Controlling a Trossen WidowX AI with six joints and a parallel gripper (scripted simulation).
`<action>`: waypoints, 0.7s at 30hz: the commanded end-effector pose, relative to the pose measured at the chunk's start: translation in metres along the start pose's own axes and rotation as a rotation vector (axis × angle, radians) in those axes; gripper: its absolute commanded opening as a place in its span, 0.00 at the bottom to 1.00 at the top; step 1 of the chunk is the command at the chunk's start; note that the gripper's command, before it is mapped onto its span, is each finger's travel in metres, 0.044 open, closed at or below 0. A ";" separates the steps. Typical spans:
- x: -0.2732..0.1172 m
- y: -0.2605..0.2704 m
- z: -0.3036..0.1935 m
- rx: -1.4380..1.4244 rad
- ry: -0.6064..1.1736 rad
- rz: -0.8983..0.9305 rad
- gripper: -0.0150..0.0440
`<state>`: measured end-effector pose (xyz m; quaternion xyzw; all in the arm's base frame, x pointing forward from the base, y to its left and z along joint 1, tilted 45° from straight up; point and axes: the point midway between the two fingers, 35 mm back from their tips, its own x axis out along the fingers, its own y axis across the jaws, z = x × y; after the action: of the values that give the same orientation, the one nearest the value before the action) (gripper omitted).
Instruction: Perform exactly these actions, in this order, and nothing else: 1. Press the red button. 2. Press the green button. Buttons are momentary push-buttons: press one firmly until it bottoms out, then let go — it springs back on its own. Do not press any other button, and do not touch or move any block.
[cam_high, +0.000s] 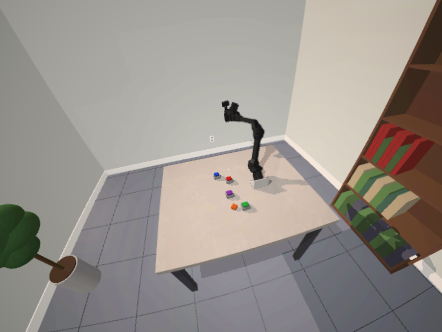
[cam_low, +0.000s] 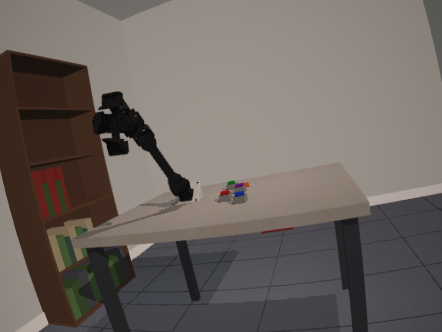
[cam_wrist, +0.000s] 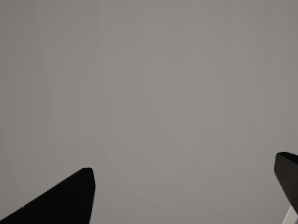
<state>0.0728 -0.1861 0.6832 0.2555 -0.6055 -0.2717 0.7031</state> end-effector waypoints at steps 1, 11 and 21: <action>0.000 -0.003 -0.004 0.000 0.010 -0.011 0.93; -0.036 -0.104 -0.149 -0.075 0.453 -0.366 0.93; -0.163 -0.160 -0.279 -0.309 0.999 -0.588 0.93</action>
<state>0.2916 -0.2043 0.4670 0.4159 -0.1589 -0.3780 0.8117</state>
